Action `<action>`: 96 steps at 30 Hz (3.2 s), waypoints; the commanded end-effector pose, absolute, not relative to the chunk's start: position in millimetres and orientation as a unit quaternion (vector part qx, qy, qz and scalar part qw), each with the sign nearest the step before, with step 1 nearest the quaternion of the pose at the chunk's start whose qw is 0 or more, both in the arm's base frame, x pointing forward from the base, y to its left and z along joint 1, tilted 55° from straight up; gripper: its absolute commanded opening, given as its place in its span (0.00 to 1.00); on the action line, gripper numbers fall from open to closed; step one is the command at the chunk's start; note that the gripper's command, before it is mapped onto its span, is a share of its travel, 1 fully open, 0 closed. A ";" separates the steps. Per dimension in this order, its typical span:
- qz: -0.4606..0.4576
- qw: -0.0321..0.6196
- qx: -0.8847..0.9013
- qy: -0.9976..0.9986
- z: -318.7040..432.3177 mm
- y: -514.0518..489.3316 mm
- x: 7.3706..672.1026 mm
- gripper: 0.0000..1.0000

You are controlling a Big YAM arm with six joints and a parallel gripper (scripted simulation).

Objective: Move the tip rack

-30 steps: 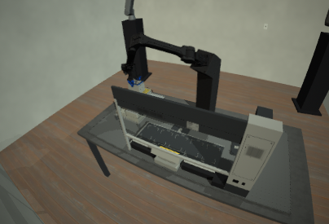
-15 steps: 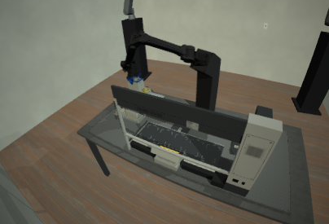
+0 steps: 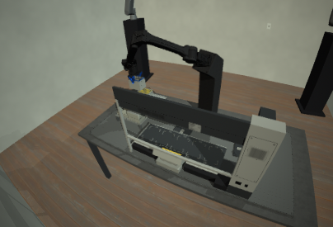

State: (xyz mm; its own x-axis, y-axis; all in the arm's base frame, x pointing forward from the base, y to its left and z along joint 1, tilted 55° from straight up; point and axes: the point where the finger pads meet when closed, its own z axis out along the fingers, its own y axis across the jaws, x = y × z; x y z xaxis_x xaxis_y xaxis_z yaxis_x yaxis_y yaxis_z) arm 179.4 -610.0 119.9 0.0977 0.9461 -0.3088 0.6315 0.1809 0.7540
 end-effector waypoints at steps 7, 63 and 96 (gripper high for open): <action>0.168 0.431 0.613 0.641 146.2 -611.3 144.8 0.00; 0.175 0.429 0.604 0.649 144.9 -535.2 144.9 0.00; 0.178 0.428 0.605 0.648 92.4 -398.7 157.5 0.00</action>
